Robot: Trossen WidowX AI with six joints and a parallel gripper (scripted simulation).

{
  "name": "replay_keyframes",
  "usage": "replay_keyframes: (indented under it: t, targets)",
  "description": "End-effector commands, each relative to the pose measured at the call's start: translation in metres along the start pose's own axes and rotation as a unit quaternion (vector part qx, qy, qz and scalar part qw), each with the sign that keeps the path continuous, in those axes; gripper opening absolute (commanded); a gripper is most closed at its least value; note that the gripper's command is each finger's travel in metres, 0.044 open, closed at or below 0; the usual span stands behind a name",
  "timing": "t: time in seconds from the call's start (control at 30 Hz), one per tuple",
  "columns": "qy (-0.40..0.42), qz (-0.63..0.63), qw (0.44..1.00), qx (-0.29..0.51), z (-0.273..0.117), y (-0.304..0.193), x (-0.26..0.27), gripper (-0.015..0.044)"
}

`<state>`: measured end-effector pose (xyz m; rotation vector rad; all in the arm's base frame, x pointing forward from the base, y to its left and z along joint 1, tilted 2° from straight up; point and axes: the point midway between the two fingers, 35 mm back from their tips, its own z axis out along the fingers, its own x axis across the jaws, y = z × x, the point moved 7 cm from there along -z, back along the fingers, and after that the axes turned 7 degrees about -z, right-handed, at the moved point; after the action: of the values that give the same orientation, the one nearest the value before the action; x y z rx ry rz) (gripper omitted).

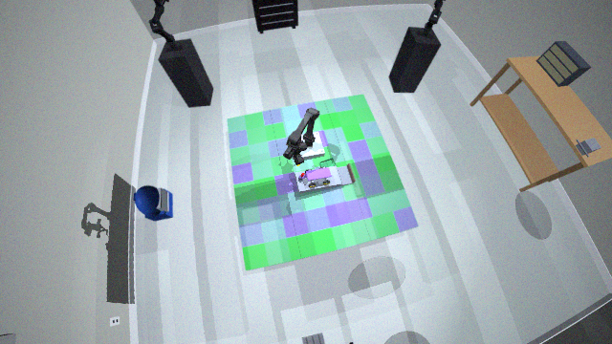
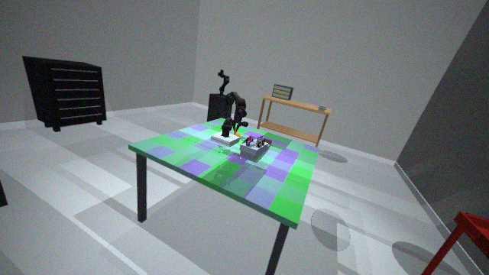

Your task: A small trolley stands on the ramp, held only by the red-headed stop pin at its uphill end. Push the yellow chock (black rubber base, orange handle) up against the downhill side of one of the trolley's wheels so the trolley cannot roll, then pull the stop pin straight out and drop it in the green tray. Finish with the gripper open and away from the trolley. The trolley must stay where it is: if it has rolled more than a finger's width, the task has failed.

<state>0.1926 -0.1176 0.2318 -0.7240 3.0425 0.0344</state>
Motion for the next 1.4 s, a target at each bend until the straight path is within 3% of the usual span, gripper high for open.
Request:
replay_keyframes:
  t: [0.0, 0.67, 1.37]
  targets:
    - [-0.001, 0.061, 0.998, -0.001, -0.0005, 0.0002, -0.0002, 0.0000]
    - [-0.001, 0.388, 0.922, -0.001, -0.0006, 0.0002, -0.0002, 0.0000]
    - [0.000, 0.689, 0.725, -0.001, -0.0006, 0.0002, -0.0002, 0.0000]
